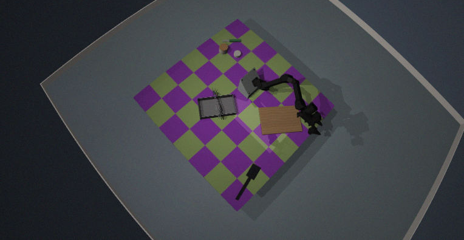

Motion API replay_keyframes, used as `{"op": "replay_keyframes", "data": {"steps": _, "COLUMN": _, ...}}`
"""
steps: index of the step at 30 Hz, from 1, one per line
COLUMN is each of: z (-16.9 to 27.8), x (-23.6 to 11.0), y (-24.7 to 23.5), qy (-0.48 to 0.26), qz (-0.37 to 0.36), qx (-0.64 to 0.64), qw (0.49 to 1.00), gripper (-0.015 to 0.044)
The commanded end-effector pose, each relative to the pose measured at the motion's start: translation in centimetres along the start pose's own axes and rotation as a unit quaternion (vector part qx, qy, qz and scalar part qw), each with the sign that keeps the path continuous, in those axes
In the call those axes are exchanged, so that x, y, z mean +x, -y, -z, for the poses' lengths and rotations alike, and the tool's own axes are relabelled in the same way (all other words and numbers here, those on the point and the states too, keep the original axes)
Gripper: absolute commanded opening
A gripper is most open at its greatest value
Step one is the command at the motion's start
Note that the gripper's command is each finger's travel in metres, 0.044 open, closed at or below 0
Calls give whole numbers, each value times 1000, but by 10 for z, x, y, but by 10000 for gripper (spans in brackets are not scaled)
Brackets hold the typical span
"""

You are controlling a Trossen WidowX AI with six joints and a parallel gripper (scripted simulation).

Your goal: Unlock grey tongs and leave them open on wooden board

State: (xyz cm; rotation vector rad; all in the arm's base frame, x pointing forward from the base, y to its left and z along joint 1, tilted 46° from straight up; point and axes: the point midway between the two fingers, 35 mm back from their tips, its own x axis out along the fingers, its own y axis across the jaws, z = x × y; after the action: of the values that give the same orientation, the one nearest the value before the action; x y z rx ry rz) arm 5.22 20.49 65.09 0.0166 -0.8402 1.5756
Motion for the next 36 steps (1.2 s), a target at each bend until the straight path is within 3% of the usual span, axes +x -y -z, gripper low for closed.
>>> {"op": "replay_keyframes", "data": {"steps": 1, "z": 36, "x": -5, "y": 30, "qy": -42, "qz": 49, "qx": 3, "qw": 998, "gripper": 440}}
{"op": "replay_keyframes", "data": {"steps": 18, "z": 181, "x": -59, "y": 129, "qy": -223, "qz": 168, "qx": 25, "qw": 960, "gripper": 440}}
{"op": "replay_keyframes", "data": {"steps": 29, "z": 288, "x": -149, "y": 181, "qy": -357, "qz": 232, "qx": 56, "qw": 903, "gripper": 440}}
{"op": "replay_keyframes", "data": {"steps": 36, "z": 353, "x": -229, "y": 195, "qy": -441, "qz": 264, "qx": 106, "qw": 851, "gripper": 440}}
